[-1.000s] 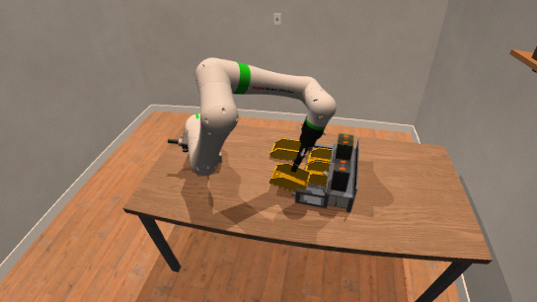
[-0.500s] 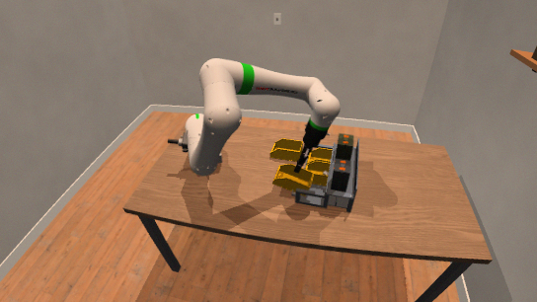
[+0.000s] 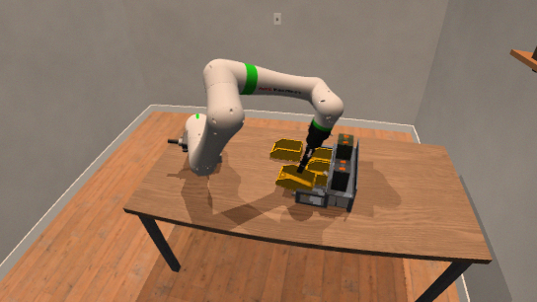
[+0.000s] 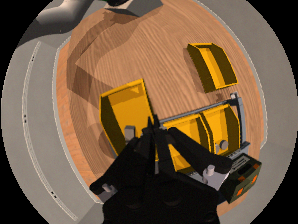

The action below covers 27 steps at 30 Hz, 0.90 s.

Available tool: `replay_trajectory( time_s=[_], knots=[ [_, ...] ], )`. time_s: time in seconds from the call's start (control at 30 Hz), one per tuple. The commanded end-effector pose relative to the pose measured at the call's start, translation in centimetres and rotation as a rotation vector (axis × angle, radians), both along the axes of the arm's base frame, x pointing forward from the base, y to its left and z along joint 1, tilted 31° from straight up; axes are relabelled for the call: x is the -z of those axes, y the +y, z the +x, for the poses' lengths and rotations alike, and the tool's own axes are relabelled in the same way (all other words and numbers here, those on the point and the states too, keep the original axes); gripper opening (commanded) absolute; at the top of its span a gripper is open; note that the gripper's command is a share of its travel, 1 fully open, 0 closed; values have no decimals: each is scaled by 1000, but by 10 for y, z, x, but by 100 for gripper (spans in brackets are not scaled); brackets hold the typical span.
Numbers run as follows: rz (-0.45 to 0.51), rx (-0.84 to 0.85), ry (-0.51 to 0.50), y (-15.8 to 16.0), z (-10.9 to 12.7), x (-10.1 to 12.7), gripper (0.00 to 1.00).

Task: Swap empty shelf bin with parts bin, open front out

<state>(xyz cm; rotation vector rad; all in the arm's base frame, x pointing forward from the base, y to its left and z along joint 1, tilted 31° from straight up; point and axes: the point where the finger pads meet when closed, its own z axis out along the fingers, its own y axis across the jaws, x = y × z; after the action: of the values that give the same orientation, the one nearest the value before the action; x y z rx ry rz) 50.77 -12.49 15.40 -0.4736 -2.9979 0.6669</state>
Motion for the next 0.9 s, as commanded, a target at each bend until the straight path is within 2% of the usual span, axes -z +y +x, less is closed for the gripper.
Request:
replay_trajectory(
  time_s=[0.0, 0.87],
  knots=[
    [0, -1, -2, 0, 3, -2, 10],
    [0, -1, -1, -3, 16, -5, 10]
  ],
)
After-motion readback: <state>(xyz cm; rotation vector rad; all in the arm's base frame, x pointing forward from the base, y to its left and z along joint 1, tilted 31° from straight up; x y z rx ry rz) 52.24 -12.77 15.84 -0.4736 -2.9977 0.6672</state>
